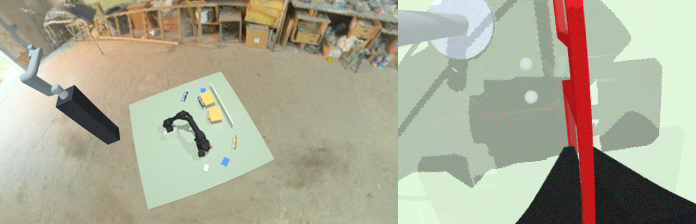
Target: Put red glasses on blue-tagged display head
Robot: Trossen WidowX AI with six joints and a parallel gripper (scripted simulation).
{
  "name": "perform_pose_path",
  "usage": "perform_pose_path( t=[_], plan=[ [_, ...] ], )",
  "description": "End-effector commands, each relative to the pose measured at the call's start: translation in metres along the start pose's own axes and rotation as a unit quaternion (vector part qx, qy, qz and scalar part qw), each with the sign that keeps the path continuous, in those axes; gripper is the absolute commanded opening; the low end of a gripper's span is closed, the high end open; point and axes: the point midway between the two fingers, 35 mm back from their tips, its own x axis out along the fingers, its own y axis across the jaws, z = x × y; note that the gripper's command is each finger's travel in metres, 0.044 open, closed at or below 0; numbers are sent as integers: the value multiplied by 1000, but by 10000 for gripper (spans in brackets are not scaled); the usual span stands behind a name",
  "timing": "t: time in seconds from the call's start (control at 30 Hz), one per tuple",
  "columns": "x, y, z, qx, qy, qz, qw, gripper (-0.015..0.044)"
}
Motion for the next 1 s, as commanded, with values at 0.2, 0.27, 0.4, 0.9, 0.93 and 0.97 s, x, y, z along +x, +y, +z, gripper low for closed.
perform_pose_path(
  t=[0.2,0.27,0.4,0.9,0.93,0.97],
  plan=[
    [0,-7,-9,-1,2,-2,1000,0],
    [0,-8,-10,-1,3,-2,1000,0],
    [0,-10,-13,-1,3,-2,1000,0],
    [0,-15,-26,-1,3,-3,1000,0],
    [0,-15,-27,-1,3,-3,1000,0],
    [0,-16,-28,-1,3,-3,1000,0]
  ],
)
